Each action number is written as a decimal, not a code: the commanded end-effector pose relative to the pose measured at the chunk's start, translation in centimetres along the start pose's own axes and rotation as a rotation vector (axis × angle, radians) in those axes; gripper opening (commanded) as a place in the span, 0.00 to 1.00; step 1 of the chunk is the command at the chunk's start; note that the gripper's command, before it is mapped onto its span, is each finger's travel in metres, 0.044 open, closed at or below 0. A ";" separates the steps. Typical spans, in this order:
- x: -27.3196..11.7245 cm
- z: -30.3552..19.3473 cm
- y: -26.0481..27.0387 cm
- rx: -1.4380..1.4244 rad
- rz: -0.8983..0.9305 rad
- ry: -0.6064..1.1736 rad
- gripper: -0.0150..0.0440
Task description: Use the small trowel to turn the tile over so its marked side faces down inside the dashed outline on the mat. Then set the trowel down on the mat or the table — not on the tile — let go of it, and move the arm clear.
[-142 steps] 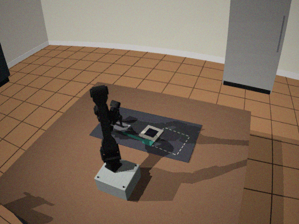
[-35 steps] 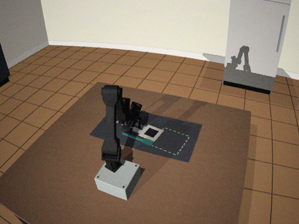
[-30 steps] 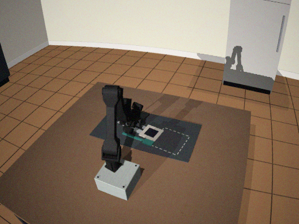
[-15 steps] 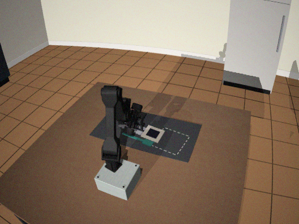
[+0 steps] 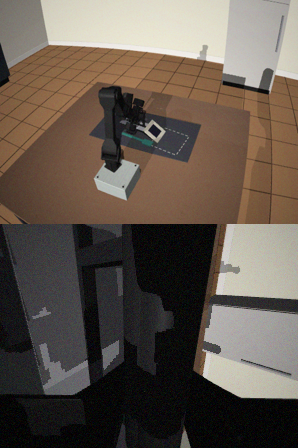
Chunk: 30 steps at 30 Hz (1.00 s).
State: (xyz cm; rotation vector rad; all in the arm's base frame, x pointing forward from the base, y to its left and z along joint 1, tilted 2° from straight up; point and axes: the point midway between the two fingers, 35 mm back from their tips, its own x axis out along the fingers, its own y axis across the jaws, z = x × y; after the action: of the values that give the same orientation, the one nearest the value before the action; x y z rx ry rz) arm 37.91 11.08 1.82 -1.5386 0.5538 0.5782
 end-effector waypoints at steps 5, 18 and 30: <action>-0.9 -1.6 -1.8 0.005 -0.025 0.000 0.25; -1.4 -4.8 -2.4 0.003 -0.025 0.002 0.25; -1.1 -7.7 -2.0 0.002 -0.025 0.003 0.25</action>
State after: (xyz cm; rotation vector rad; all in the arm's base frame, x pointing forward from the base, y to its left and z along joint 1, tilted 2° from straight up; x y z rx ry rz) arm 38.59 3.89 4.30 -1.5427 0.5468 0.5579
